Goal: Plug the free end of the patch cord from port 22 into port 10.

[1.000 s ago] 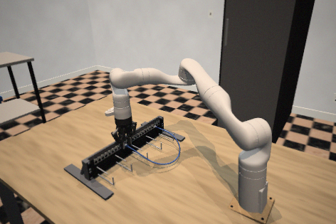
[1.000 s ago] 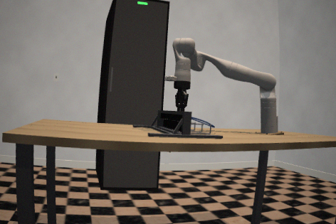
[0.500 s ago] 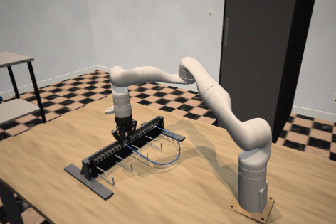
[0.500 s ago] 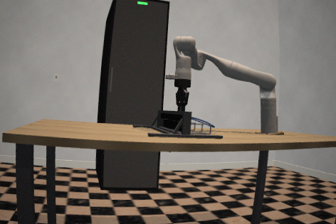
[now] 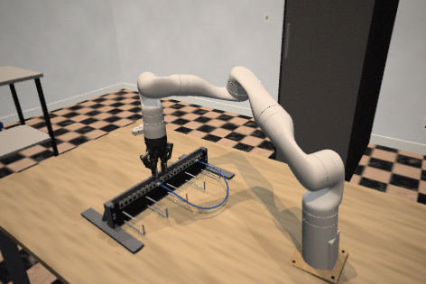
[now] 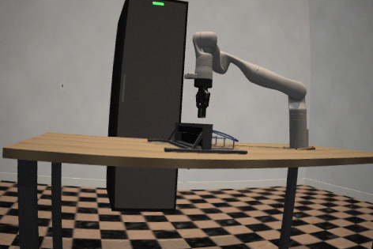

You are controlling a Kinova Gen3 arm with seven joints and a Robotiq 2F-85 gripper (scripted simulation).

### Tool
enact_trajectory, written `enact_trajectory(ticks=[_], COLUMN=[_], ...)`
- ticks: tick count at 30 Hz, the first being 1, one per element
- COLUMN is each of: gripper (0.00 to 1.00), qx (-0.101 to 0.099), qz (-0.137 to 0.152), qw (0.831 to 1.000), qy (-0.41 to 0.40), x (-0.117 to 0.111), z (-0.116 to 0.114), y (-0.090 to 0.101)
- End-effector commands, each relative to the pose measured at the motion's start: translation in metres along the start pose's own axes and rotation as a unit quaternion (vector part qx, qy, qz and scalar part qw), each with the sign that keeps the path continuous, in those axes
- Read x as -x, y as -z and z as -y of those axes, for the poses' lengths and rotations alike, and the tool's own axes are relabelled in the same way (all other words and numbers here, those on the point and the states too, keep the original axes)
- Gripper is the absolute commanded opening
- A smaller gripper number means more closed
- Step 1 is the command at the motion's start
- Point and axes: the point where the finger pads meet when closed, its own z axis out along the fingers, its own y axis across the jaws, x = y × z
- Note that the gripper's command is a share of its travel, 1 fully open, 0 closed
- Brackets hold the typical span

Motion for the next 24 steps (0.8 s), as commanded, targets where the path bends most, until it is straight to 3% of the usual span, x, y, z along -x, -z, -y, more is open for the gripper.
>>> enact_trajectory(ticks=[1,9,24], gripper=[0.37,0.37,0.37], qx=[0.000,0.000,-0.001], qz=[-0.003,-0.003,-0.003], qw=[1.000,1.000,1.000], qy=[0.004,0.004,0.005], x=[-0.001,-0.001,-0.001], z=[0.001,0.001,0.002], y=[0.015,0.030,0.034])
